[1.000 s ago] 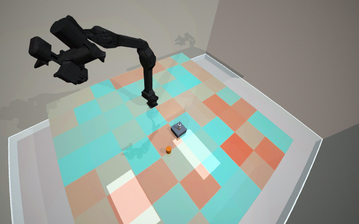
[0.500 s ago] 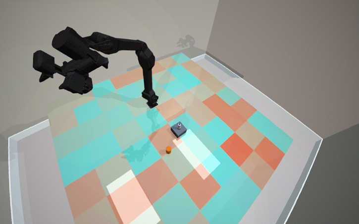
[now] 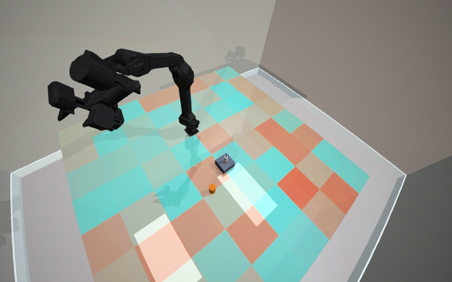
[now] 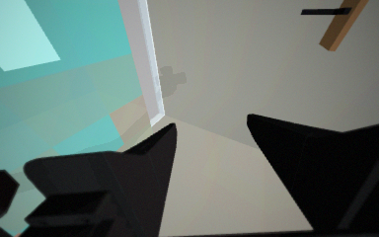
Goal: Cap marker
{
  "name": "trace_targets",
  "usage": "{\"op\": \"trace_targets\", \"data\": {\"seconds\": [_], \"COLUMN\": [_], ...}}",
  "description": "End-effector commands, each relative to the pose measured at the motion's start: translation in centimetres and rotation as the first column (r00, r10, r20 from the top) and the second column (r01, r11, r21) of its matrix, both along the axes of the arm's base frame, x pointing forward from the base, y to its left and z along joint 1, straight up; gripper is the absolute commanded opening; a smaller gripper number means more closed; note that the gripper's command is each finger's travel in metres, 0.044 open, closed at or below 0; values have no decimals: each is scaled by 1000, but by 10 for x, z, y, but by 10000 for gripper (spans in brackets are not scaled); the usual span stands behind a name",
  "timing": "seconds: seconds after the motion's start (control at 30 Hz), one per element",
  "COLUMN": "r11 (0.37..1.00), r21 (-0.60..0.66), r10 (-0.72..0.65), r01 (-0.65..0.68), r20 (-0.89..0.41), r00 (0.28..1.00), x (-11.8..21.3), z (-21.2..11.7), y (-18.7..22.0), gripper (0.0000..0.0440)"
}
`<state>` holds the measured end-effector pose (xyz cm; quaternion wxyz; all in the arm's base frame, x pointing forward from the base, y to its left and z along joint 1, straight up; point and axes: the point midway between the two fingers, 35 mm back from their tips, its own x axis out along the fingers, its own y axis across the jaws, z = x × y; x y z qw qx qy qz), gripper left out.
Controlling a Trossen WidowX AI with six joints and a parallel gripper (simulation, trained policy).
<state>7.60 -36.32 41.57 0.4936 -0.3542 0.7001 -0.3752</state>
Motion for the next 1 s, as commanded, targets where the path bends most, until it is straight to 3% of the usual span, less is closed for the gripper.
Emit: {"op": "trace_targets", "data": {"seconds": [0.0, 0.97], "r11": [999, 976], "r21": [36, 184], "r10": [21, 93], "r01": [-21, -114], "r20": [14, 119], "r00": [1000, 988], "x": [13, 85], "z": [-14, -70], "y": [-1, 10], "gripper": [303, 310]}}
